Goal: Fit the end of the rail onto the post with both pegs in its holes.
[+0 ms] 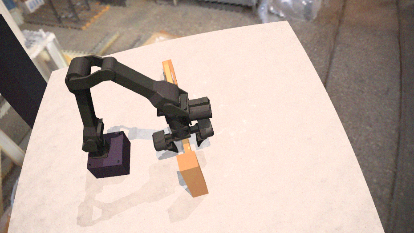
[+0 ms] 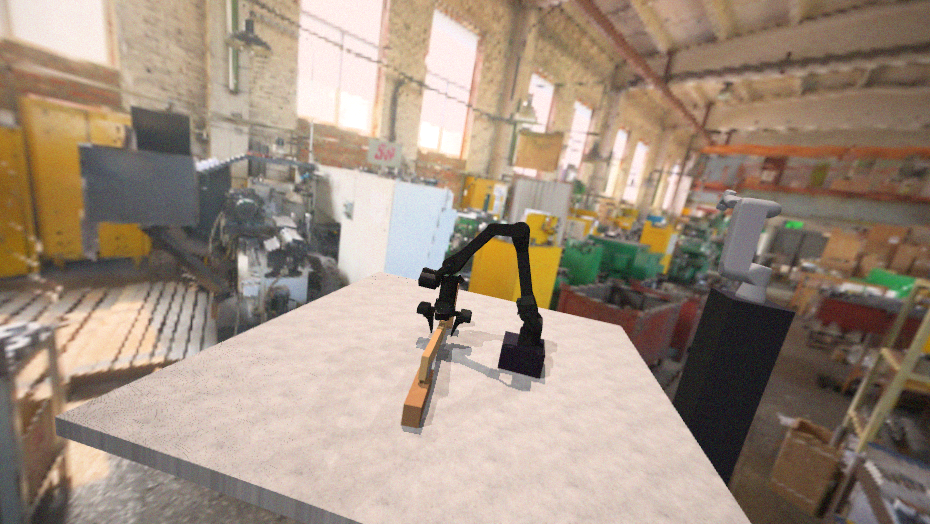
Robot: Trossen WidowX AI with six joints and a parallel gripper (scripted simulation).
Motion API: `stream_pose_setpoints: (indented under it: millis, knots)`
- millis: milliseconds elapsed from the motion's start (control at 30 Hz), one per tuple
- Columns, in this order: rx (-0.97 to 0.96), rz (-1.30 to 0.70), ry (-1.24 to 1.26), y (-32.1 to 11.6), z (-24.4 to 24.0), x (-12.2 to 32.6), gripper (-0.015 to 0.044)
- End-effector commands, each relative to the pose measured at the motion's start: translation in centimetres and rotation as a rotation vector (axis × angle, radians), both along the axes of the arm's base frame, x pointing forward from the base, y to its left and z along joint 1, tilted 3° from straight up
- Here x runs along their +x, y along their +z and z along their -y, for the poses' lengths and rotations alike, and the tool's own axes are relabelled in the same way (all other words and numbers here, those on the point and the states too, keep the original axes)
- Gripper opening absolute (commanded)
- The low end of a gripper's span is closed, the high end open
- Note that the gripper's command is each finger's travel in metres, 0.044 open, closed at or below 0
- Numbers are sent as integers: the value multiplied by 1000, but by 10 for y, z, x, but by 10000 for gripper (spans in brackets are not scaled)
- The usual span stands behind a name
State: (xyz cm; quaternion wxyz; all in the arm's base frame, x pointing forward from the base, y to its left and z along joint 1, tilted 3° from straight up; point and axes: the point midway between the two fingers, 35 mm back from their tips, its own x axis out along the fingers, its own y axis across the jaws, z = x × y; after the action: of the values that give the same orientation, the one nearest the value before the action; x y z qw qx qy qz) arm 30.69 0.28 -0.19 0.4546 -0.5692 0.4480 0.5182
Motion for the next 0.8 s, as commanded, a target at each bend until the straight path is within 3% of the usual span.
stream_pose_setpoints:
  millis: [0,233,467,767]
  knots:
    - [5,-1,5,-2,-1,0,230]
    - [5,-1,5,-2,-1,0,46]
    - [5,-1,5,-2,-1,0,0]
    - [5,-1,5,-2,-1,0,0]
